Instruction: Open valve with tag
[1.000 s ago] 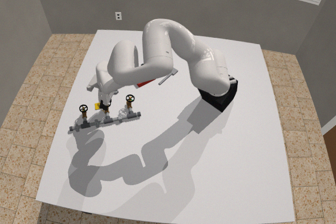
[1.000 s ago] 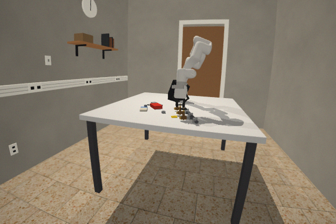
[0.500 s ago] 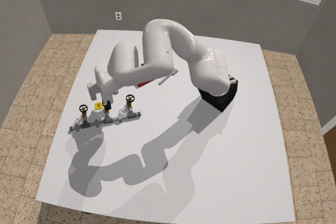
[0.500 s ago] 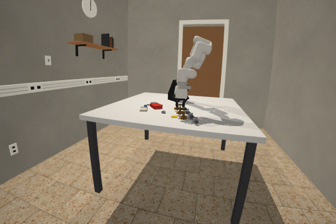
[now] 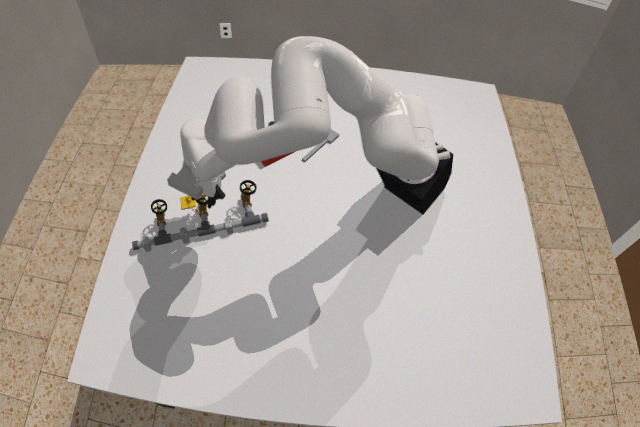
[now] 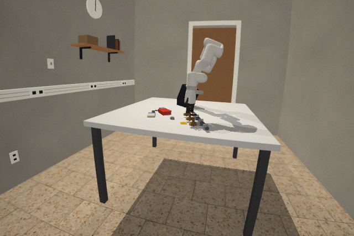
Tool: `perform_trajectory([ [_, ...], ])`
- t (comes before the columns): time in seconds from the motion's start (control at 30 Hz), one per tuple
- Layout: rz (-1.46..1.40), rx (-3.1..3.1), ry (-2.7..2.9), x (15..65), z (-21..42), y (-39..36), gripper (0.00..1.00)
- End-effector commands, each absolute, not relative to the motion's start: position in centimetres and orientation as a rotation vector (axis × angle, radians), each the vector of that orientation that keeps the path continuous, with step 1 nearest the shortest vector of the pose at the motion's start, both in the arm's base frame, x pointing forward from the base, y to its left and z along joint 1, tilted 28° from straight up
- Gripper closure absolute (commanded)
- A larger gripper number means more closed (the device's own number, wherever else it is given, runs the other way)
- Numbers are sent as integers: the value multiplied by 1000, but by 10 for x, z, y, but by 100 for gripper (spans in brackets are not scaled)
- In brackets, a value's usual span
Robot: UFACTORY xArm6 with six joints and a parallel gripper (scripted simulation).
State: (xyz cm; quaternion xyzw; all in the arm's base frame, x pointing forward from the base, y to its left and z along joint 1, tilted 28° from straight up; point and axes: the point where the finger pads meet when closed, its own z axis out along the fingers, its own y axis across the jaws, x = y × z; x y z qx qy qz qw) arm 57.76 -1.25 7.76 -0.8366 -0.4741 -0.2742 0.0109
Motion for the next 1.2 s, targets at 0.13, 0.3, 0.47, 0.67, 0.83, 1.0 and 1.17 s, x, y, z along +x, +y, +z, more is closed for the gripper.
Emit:
perform_trajectory([
  [0.13,-1009,-2446,-1753,579,79,-13,100],
  [0.3,-1011,-2438,-1772,579,79,-13,100],
  [0.47,-1011,-2436,-1776,579,79,-13,0],
  [0.67,-1011,-2436,-1776,579,79,-13,0],
  [0.83,-1011,-2436,-1776,579,79,-13,0],
  [1.0,-1011,-2436,-1776,579,79,-13,0],
  [1.17,-1011,-2436,-1776,579,79,-13,0],
])
